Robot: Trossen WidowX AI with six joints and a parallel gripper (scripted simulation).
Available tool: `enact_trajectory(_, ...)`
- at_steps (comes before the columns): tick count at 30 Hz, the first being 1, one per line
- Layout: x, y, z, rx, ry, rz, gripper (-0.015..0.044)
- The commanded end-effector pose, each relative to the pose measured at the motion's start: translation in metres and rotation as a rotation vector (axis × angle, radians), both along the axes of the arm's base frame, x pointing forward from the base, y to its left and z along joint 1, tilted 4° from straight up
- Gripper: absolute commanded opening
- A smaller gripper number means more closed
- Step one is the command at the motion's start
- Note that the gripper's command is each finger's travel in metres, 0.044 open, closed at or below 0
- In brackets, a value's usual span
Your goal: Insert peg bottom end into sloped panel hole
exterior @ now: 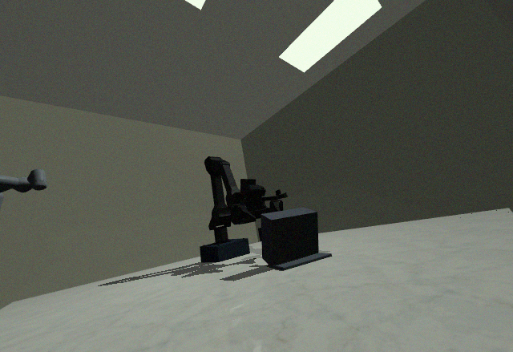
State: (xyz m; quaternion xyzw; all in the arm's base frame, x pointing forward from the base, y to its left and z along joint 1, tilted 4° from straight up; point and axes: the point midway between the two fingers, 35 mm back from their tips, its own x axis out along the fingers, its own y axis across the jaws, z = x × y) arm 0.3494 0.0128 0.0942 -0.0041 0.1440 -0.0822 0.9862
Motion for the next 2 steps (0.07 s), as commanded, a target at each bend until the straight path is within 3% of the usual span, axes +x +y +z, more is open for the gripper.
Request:
enact_trajectory(1,-0.0038,0.0007,0.0007,0.002,0.001,-0.002,0.0440)
enact_trajectory(2,-0.0045,0.0009,0.0010,0.002,0.001,-0.002,0.0440)
